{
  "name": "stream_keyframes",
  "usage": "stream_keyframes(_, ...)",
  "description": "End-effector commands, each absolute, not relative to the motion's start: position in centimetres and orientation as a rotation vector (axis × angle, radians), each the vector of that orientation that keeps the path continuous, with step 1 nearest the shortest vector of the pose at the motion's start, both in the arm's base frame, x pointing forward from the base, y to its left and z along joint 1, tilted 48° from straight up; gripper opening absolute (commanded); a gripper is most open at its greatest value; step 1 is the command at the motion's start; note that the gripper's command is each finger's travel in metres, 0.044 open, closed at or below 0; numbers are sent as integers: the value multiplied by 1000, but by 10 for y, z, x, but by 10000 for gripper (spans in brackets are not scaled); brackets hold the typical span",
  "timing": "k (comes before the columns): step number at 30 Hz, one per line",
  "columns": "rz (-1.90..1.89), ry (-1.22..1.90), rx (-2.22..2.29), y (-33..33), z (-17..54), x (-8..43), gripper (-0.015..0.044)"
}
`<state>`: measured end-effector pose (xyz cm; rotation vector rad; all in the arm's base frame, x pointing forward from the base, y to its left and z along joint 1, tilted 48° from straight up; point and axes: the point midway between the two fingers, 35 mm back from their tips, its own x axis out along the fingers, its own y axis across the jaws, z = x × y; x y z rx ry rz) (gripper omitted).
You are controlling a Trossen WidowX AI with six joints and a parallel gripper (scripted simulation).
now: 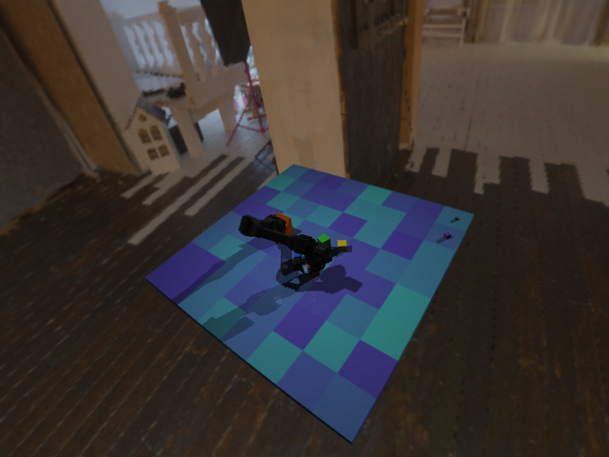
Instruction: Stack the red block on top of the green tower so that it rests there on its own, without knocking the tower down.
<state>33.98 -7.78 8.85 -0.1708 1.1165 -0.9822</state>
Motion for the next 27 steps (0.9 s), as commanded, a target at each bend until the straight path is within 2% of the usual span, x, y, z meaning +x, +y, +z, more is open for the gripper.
stream_keyframes(1, -983, 1120, -180, -80, 87, 339, 440)
stream_keyframes(12, -983, 1120, -180, -79, 87, 339, 440)
stream_keyframes(20, -983, 1120, -180, -79, 87, 339, 230)
stream_keyframes(27, -983, 1120, -180, -79, 87, 339, 183)
